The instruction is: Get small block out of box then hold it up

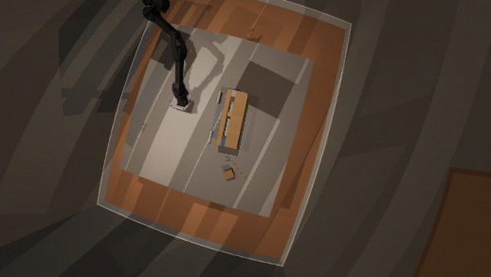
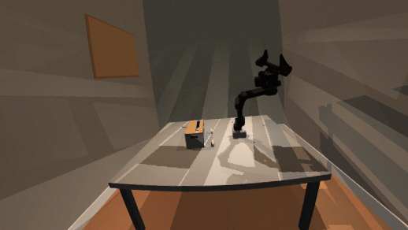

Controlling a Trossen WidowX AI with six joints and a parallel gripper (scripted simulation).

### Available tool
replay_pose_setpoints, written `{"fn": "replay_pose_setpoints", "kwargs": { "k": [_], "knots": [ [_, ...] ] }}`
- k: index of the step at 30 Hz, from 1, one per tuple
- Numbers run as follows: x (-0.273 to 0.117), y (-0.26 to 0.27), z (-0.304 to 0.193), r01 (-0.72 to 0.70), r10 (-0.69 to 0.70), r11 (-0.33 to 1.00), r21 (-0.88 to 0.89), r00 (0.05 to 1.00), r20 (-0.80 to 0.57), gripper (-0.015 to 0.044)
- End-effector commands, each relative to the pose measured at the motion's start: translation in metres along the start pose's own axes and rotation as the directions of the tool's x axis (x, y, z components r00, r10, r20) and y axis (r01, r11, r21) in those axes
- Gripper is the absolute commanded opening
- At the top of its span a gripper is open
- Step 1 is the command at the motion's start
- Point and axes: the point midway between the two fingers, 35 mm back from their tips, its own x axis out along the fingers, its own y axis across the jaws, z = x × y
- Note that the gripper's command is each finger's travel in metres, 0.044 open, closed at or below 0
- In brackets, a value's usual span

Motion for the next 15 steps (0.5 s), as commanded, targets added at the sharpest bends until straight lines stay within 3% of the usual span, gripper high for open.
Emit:
{"fn": "replay_pose_setpoints", "kwargs": {
  "k": [1,8,15],
  "knots": [
    [0.000,-0.001,0.000,0.001,-0.001,1.000,-0.004,1.000,-0.002,0.0400],
    [-0.012,-0.044,-0.003,0.072,-0.101,0.966,-0.247,0.989,-0.104,0.0400],
    [-0.034,-0.108,0.014,0.119,-0.276,0.808,-0.577,0.942,-0.192,0.0400]
  ]
}}
